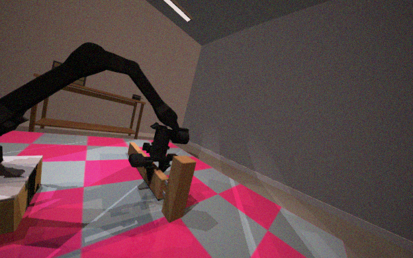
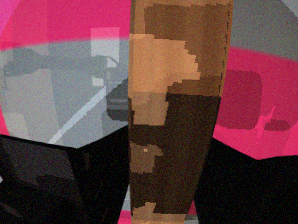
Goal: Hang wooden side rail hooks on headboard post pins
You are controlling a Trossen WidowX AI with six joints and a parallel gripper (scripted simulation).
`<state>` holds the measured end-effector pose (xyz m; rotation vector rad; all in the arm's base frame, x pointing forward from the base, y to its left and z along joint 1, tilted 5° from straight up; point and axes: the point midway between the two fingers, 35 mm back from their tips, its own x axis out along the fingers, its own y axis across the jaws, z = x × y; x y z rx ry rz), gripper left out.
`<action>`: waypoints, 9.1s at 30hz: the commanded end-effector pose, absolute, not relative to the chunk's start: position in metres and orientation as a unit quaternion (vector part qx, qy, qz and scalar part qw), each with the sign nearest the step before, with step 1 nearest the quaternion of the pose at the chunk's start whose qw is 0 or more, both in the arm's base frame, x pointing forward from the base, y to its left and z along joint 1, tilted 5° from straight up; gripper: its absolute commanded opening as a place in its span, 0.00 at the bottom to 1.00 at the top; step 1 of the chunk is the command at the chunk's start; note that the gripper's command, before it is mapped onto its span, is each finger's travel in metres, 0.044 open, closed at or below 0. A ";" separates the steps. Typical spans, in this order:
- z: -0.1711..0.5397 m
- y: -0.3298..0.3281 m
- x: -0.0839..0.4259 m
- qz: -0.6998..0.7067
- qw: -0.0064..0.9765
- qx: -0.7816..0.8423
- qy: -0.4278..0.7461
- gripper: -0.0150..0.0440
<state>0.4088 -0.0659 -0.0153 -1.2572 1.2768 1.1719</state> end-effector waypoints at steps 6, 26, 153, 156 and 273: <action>-0.010 -0.065 0.411 0.479 0.482 -0.517 0.520 0.25; -0.006 -0.065 0.411 0.479 0.482 -0.517 0.520 0.25; 0.003 -0.071 0.418 0.478 0.482 -0.517 0.520 0.25; 0.003 -0.071 0.418 0.478 0.482 -0.517 0.520 0.25; 0.003 -0.083 0.417 0.478 0.482 -0.518 0.521 0.25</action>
